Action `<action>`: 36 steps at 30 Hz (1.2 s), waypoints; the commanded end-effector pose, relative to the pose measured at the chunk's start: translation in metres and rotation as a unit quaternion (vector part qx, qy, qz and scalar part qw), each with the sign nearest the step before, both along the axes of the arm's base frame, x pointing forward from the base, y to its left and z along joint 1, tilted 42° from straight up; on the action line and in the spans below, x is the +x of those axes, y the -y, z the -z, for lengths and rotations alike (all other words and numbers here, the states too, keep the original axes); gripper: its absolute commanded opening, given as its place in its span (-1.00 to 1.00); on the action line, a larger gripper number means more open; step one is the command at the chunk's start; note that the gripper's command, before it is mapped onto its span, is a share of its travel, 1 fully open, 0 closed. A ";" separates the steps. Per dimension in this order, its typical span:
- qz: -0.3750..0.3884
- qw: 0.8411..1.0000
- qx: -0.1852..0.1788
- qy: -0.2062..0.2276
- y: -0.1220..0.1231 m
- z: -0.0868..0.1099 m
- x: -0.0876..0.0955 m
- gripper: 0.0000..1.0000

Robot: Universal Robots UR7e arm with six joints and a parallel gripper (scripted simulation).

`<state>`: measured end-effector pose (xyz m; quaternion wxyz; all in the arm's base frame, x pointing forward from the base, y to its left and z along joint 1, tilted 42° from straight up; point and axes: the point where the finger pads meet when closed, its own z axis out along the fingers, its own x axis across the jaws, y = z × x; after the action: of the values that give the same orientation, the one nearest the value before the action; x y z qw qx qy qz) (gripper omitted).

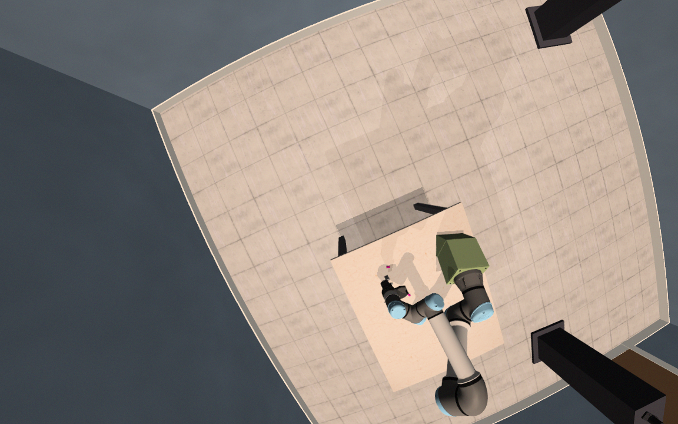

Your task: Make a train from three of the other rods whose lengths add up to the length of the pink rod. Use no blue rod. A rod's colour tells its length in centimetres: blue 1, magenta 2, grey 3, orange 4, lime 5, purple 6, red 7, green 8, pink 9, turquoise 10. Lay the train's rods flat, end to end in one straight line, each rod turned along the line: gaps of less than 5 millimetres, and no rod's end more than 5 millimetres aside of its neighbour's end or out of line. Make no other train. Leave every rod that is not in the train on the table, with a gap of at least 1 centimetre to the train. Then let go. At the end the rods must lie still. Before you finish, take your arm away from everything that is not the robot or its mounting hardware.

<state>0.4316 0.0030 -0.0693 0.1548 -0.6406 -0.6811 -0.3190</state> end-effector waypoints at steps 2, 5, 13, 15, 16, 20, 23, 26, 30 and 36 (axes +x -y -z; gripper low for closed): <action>0.000 1.000 0.000 0.000 0.000 0.000 0.000 1.00; 0.000 1.000 0.000 0.000 0.000 0.000 0.000 1.00; 0.000 1.000 0.000 0.001 0.000 0.000 0.000 1.00; -0.001 1.000 -0.001 0.002 0.000 -0.001 0.000 1.00; -0.002 1.000 -0.001 0.003 0.000 -0.001 0.000 1.00; -0.012 1.000 -0.003 0.010 -0.001 -0.003 -0.001 1.00; -0.024 0.999 -0.007 0.021 -0.003 -0.006 -0.003 1.00; -0.042 0.998 -0.012 0.036 -0.005 -0.010 -0.006 1.00; -0.058 0.997 -0.016 0.050 -0.008 -0.013 -0.008 1.00; -0.120 0.987 -0.032 0.102 -0.017 -0.025 -0.016 1.00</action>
<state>0.4198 0.0151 -0.0509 0.1168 -0.5575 -0.7508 -0.3346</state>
